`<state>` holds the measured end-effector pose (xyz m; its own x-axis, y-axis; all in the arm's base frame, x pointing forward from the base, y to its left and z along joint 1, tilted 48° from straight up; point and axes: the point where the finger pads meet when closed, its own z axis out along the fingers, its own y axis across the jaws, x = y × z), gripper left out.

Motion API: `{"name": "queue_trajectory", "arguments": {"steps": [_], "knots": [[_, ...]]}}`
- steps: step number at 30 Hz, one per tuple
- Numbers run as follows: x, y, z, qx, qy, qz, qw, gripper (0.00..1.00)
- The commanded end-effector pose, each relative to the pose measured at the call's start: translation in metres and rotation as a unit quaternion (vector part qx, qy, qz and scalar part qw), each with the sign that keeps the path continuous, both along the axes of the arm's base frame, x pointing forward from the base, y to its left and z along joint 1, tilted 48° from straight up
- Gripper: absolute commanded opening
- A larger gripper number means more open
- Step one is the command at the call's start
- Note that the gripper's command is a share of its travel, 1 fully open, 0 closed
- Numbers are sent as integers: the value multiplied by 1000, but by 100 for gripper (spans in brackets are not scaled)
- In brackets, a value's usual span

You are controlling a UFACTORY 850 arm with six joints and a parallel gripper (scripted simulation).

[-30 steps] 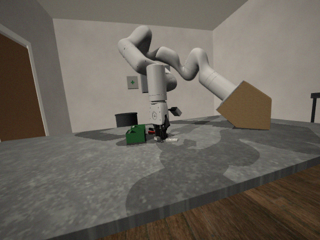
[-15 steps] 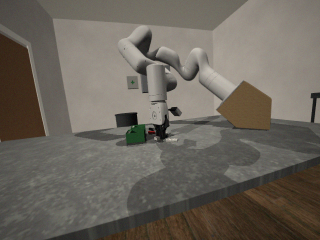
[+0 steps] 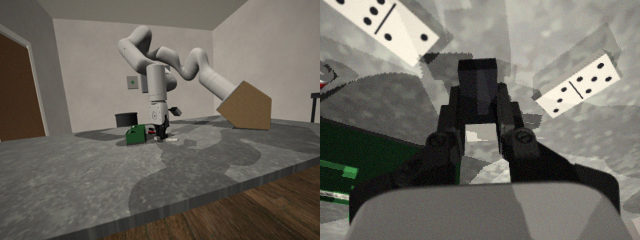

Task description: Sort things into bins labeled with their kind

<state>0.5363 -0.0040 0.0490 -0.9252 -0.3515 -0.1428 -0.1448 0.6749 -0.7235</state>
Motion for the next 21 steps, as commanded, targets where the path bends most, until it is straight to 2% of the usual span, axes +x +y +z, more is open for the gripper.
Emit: {"name": "queue_trajectory", "arguments": {"steps": [1, 5, 21], "knots": [[0, 0, 0, 0, 0, 0, 1000, 0], [0, 0, 0, 0, 0, 0, 1000, 0], [-16, 31, 32, 0, 0, 0, 1000, 0]]}}
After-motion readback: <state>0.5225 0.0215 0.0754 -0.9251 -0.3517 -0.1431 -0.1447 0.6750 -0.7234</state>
